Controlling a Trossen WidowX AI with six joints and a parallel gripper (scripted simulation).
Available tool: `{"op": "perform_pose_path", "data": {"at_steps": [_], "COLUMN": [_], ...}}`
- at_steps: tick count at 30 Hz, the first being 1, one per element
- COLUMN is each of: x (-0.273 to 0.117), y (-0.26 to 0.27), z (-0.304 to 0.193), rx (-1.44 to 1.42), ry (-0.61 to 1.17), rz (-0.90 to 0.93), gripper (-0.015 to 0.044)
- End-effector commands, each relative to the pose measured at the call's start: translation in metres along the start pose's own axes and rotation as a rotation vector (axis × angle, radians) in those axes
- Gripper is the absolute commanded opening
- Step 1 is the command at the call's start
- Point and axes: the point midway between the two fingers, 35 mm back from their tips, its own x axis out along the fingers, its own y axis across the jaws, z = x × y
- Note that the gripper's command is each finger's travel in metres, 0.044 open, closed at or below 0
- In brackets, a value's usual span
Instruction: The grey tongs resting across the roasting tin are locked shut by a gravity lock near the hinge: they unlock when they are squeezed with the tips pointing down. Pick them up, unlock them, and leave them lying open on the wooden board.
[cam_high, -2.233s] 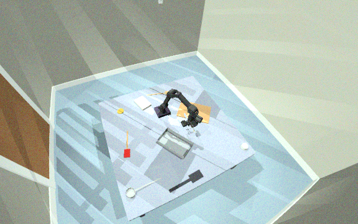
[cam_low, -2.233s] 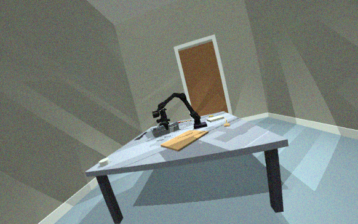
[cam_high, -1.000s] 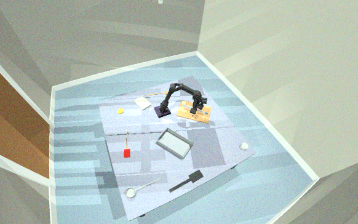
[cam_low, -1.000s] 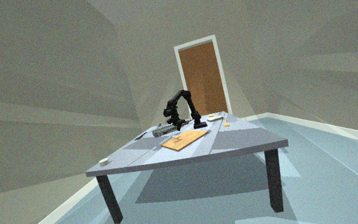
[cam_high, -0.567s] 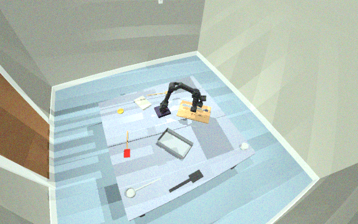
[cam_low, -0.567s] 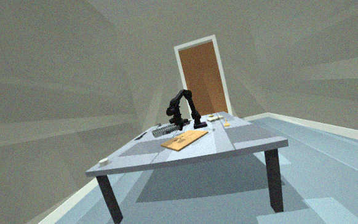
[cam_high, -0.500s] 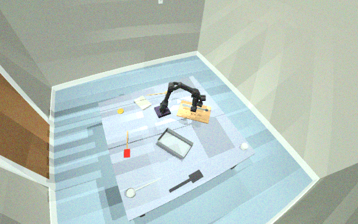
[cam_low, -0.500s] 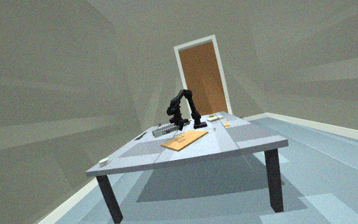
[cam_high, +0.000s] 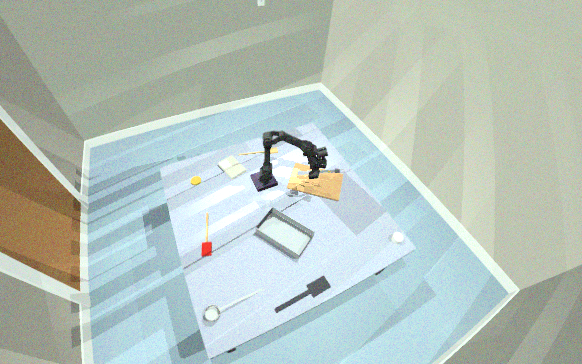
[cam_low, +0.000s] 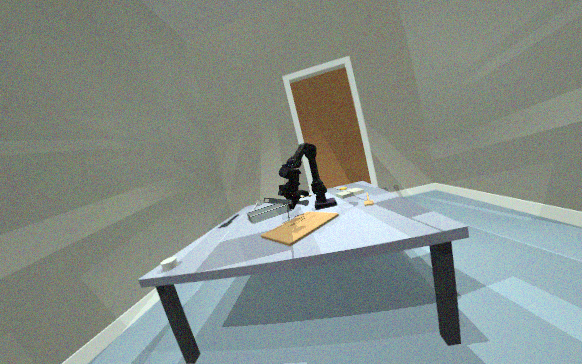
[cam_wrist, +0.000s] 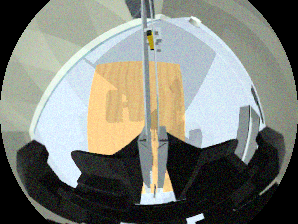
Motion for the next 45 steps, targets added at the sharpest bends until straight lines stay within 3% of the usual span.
{"op": "perform_pose_path", "data": {"at_steps": [1, 34, 45], "x": [-0.009, -0.077, -0.079], "y": [0.0, -0.006, -0.007], "z": [0.005, -0.005, -0.006], "rx": [-0.007, 0.069, 0.076], "ry": [-0.094, -0.8, -0.825], "rz": [-0.005, -0.006, -0.005], "gripper": [-0.015, -0.015, -0.015]}}
